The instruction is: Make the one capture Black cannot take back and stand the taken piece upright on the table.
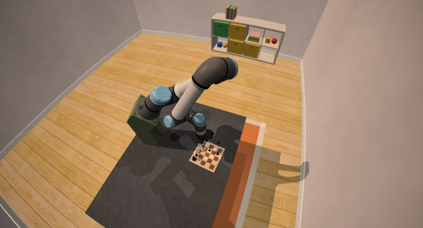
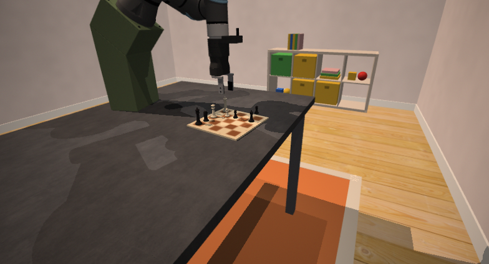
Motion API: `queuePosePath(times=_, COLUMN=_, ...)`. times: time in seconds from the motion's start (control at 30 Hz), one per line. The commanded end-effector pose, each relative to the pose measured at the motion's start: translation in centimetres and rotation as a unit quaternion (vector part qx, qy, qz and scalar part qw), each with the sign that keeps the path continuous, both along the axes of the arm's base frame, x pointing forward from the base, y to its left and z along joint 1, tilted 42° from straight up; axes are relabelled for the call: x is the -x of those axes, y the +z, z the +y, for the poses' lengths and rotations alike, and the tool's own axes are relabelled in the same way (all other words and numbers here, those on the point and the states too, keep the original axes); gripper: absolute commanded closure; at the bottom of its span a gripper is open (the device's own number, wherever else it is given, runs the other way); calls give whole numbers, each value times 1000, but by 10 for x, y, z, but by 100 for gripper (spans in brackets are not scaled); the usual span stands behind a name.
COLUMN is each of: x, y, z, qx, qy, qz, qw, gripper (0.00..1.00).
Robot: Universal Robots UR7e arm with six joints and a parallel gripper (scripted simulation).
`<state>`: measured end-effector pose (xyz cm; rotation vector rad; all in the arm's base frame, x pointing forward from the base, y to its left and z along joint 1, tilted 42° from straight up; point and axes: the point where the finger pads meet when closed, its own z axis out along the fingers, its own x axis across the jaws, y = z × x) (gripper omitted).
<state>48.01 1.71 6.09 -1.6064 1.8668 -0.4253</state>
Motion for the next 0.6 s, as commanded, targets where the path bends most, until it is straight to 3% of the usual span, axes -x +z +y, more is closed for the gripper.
queuePosePath(times=0.0, x=1, y=0, z=0, qx=0, qy=0, qz=0, qw=1000, gripper=0)
queuePosePath(times=0.57, x=8, y=8, z=-1, qx=-1, qy=-1, qz=0, qw=1000, gripper=0)
